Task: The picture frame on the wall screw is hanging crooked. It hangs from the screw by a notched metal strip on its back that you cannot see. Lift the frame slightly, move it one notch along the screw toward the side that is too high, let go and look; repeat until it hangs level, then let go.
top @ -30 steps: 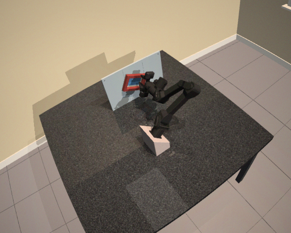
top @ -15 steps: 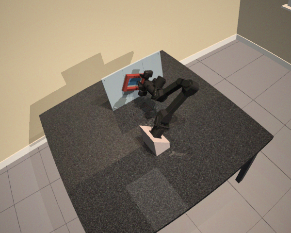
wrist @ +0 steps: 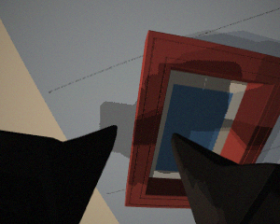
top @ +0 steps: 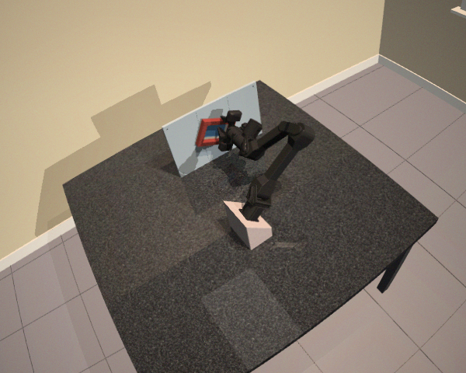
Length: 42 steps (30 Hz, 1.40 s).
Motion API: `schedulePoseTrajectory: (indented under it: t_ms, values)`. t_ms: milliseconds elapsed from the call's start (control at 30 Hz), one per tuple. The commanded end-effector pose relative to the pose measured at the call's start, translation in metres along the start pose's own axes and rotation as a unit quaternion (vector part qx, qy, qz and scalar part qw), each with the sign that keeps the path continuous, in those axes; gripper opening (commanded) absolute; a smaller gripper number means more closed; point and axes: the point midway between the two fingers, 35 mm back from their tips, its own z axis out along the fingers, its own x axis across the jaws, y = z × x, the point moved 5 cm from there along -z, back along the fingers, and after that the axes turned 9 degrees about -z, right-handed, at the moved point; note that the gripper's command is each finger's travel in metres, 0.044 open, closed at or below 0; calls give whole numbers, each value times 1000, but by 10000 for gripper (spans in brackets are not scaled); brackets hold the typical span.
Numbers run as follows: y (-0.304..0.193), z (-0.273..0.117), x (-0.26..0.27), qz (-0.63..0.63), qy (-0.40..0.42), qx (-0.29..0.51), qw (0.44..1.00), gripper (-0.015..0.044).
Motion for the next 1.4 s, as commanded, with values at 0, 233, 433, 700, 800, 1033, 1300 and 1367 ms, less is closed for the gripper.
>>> schedulePoseTrajectory:
  t_ms: [0, 233, 433, 700, 800, 1033, 1300, 1367]
  values:
    - [0, 2, 2, 0, 2, -2, 1000, 260]
    - [0, 2, 2, 0, 2, -2, 1000, 260]
    - [0, 2, 2, 0, 2, -2, 1000, 260]
    - [0, 2, 2, 0, 2, -2, 1000, 260]
    - [1, 2, 2, 0, 2, -2, 1000, 260]
    - [1, 2, 2, 0, 2, -2, 1000, 181]
    - [1, 2, 2, 0, 2, -2, 1000, 69]
    - [1, 2, 2, 0, 2, -2, 1000, 56]
